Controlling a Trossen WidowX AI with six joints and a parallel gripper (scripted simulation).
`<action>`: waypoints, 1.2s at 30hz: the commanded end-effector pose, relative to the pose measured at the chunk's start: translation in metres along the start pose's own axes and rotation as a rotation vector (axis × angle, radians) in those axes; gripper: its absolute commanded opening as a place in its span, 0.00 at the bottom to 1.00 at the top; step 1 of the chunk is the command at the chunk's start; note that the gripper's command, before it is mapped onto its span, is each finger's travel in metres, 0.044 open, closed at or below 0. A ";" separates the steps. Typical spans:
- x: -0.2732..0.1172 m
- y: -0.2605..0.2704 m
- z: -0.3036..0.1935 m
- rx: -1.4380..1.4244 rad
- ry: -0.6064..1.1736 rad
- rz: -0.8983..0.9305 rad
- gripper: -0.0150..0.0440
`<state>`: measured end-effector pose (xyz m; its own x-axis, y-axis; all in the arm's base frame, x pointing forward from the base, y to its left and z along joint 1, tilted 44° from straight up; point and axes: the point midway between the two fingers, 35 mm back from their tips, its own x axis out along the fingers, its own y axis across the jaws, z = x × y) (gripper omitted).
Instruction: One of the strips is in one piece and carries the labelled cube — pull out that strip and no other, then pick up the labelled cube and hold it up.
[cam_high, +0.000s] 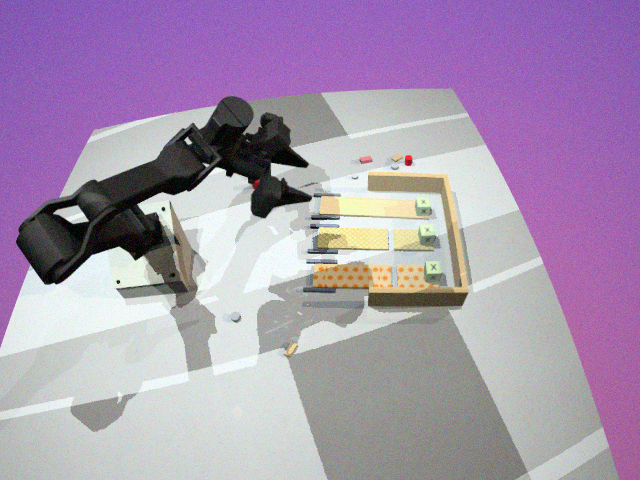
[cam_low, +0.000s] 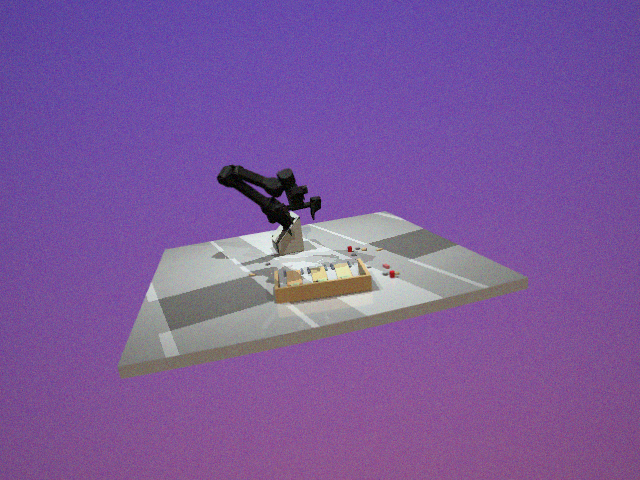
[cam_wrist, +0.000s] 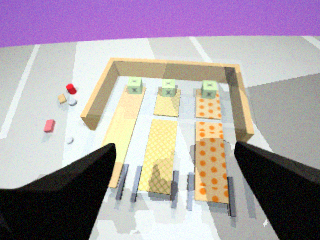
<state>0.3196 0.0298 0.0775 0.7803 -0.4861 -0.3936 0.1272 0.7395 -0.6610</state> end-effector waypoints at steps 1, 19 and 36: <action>-0.007 0.005 -0.005 -0.054 -0.004 0.011 0.93; 0.031 0.037 0.007 -0.013 0.198 0.053 0.58; 0.112 0.104 -0.028 0.129 0.794 -0.042 0.25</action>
<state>0.4026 0.0415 -0.0344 0.2111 -0.6492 -0.7308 0.2217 0.7599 -0.6110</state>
